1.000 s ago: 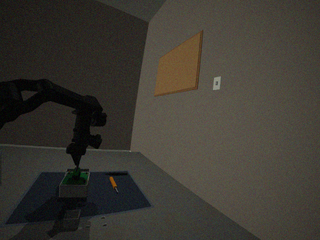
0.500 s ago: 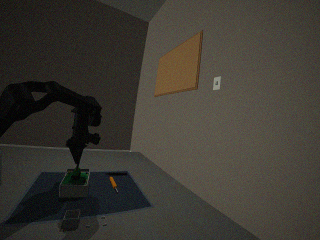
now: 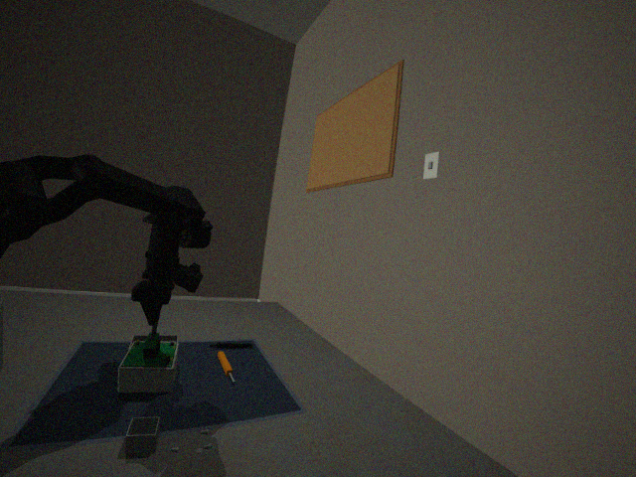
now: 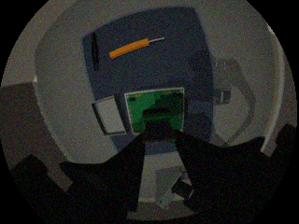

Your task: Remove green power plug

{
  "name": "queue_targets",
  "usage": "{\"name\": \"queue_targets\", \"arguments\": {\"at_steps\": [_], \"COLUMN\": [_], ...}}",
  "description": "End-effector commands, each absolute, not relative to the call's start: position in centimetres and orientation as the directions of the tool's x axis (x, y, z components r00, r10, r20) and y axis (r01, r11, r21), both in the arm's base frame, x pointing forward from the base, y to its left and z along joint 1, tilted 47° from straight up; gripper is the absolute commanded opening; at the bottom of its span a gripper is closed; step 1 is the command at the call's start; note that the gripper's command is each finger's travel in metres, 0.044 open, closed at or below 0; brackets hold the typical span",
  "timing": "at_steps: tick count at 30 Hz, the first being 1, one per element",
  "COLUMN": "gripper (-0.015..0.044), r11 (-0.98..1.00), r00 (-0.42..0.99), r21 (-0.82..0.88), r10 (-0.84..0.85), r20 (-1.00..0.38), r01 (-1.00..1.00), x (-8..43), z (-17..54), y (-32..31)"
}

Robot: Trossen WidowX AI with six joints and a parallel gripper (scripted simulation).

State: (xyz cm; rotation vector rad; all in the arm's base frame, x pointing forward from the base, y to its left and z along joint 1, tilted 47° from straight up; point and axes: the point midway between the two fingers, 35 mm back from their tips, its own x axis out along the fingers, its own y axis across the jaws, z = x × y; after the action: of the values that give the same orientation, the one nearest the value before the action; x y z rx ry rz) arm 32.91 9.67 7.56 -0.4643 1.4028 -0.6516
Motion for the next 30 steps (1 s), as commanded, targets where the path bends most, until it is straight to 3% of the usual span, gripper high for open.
{"name": "queue_targets", "arguments": {"at_steps": [1,14,26,30], "gripper": [0.0000,0.0000,0.0000,0.0105], "r11": [0.732,0.709,0.697,0.697], "r00": [0.079,0.149,0.072,0.072], "r21": [-0.666,-0.688,-0.701,-0.701], "r10": [-0.679,-0.705,-0.715,-0.715], "r20": [-0.730,-0.693,-0.695,-0.695], "r01": [0.144,0.155,0.148,0.148], "x": [32.7,33.0,33.0,33.0], "z": [9.1,9.2,6.6,6.6], "y": [11.7,12.3,9.7,9.7]}}
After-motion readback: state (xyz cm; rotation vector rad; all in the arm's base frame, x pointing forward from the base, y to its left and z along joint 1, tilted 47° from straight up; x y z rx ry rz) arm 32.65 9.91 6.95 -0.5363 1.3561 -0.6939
